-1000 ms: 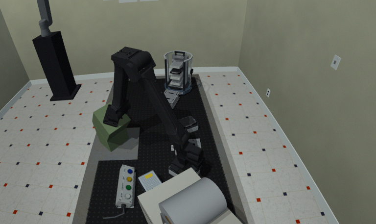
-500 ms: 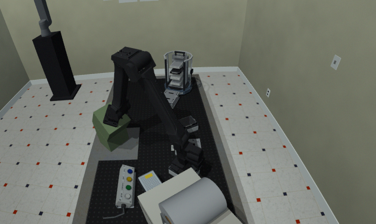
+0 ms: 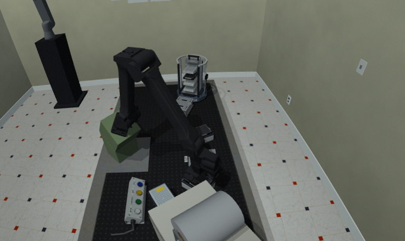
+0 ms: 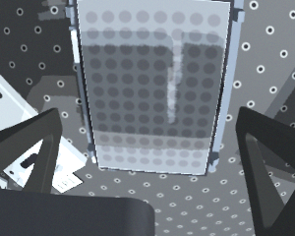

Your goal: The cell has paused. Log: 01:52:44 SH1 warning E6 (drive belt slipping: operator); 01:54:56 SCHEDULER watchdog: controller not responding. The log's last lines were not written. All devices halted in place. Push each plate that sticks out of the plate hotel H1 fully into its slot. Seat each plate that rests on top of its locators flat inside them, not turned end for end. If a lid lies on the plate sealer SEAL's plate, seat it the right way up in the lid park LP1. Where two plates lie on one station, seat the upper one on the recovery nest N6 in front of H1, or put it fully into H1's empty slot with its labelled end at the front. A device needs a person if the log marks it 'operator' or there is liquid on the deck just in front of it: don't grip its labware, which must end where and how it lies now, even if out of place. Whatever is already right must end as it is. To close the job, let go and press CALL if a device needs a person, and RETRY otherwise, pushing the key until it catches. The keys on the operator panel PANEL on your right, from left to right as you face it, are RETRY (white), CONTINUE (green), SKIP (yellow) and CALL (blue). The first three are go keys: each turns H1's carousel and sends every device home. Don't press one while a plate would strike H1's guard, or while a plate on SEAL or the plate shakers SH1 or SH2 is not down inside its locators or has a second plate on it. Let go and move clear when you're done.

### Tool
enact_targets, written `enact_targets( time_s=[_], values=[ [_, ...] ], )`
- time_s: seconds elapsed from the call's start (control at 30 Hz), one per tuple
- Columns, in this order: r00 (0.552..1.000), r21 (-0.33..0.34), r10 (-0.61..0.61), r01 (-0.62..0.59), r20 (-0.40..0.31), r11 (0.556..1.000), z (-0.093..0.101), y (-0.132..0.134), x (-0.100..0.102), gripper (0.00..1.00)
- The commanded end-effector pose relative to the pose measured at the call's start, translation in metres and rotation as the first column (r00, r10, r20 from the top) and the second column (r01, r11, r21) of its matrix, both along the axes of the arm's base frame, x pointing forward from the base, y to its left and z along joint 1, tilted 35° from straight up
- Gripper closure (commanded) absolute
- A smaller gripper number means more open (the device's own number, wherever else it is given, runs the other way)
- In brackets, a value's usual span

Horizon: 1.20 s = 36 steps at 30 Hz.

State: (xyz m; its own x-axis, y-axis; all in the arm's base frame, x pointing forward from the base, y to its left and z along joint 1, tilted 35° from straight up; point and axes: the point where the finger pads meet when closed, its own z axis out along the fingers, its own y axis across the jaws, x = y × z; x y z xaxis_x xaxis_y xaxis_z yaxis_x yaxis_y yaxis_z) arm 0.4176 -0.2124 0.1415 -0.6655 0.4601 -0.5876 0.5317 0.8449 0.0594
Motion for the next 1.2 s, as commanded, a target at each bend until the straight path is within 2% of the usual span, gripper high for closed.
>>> enact_targets(
  time_s=[0.0, 0.17, 0.2, 0.23, 1.17],
  values=[
    [1.0, 0.009, -0.003, 0.003, -0.003, 1.0, 0.008, 0.01, -0.007, 0.0],
    [1.0, 0.009, -0.001, 0.001, -0.003, 1.0, 0.014, 0.013, -0.011, 0.0],
    [0.999, 0.024, -0.013, 0.014, -0.033, 1.0, 0.001, 0.008, -0.013, 0.0],
    [0.999, 0.026, -0.015, 0.016, -0.037, 1.0, -0.001, 0.008, -0.014, 0.0],
    [0.999, 0.024, -0.014, 0.015, -0.03, 1.0, 0.002, 0.007, -0.012, 0.0]
  ],
)
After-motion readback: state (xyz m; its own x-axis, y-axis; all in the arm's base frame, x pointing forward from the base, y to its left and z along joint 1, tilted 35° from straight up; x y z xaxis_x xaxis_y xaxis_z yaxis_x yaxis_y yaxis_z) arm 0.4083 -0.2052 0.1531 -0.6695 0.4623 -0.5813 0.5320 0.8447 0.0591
